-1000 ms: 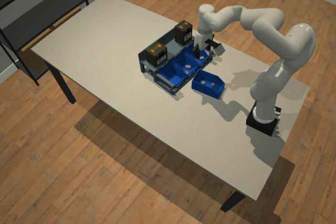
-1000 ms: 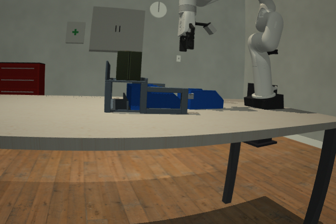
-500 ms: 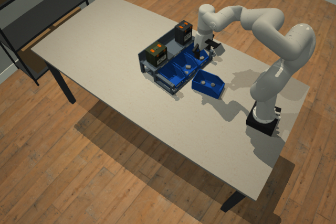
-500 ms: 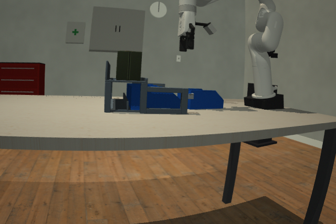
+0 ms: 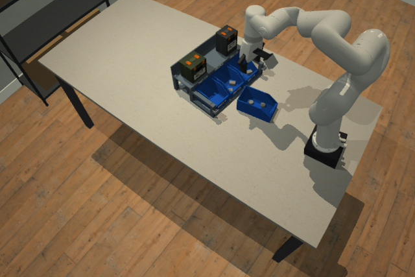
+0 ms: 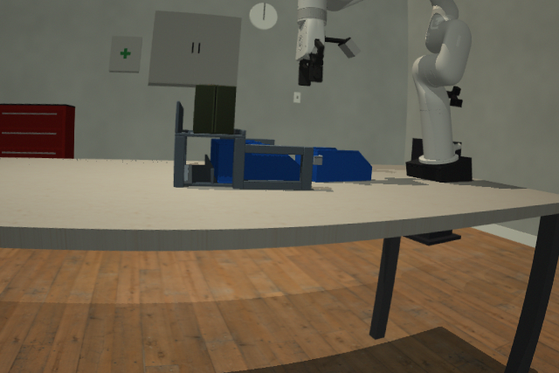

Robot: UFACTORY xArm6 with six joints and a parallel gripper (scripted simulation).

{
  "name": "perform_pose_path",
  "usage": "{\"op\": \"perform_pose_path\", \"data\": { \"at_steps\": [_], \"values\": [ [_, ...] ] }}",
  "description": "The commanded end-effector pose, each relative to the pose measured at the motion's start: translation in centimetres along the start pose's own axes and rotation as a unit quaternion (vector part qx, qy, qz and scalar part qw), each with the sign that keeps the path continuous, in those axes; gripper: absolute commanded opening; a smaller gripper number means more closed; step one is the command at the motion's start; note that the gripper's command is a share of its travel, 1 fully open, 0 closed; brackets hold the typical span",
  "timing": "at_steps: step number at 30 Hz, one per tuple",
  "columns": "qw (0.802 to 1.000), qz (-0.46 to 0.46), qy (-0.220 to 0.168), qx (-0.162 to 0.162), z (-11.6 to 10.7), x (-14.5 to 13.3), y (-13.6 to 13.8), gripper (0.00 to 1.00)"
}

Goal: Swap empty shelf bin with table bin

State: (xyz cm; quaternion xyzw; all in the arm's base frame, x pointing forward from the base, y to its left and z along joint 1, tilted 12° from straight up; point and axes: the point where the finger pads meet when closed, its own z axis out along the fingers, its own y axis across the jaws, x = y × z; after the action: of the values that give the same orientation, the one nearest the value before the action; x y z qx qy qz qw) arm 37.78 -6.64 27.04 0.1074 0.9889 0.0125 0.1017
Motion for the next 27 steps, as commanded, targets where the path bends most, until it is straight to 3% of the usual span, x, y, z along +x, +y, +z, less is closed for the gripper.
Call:
{"op": "perform_pose_path", "data": {
  "at_steps": [1,18,19,27],
  "values": [
    [1.000,0.000,-0.002,0.000,-0.15,-0.11,0.01,1.00],
    [1.000,0.000,-0.002,0.000,-0.15,-0.11,0.01,1.00],
    [1.000,0.000,-0.002,0.000,-0.15,-0.11,0.01,0.00],
    [1.000,0.000,-0.002,0.000,-0.15,-0.11,0.01,0.00]
  ]
}}
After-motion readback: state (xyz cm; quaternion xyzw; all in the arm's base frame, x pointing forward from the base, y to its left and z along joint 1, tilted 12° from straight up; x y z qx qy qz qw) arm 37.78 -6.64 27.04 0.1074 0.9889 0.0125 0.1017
